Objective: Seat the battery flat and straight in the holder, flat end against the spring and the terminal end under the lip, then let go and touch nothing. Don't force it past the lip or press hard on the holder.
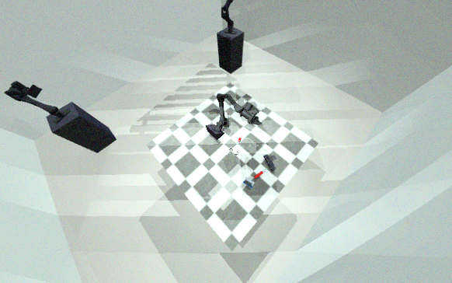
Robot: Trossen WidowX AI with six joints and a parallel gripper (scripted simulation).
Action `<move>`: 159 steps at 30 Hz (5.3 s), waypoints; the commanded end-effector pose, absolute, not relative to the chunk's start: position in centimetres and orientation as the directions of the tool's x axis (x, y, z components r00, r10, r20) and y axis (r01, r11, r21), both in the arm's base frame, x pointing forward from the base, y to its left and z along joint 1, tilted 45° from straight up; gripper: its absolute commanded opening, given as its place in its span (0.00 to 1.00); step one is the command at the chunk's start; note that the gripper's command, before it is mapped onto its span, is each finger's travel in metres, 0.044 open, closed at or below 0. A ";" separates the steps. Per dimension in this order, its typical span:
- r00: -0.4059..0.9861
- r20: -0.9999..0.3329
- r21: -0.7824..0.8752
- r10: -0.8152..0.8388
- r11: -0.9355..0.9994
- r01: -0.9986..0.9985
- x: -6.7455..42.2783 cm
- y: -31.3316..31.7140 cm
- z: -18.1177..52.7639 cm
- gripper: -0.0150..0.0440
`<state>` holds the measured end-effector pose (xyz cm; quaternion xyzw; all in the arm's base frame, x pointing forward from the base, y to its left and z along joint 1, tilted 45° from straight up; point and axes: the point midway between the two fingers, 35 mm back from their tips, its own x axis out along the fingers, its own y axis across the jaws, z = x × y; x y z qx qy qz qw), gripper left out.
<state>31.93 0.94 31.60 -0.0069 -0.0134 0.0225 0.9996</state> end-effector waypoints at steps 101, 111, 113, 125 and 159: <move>-0.001 -0.708 0.245 0.707 0.248 0.937 23.1 5.9 9.5 0.40; 0.006 -0.716 0.440 0.698 0.445 0.780 25.3 3.2 8.0 0.40; 0.006 -0.717 0.479 0.697 0.486 0.731 25.7 2.5 7.6 0.40; 0.007 -0.718 0.652 0.696 0.670 0.354 27.8 -1.6 4.9 0.40; 0.165 -0.708 0.680 0.687 0.726 -0.105 29.3 -4.5 -0.5 0.40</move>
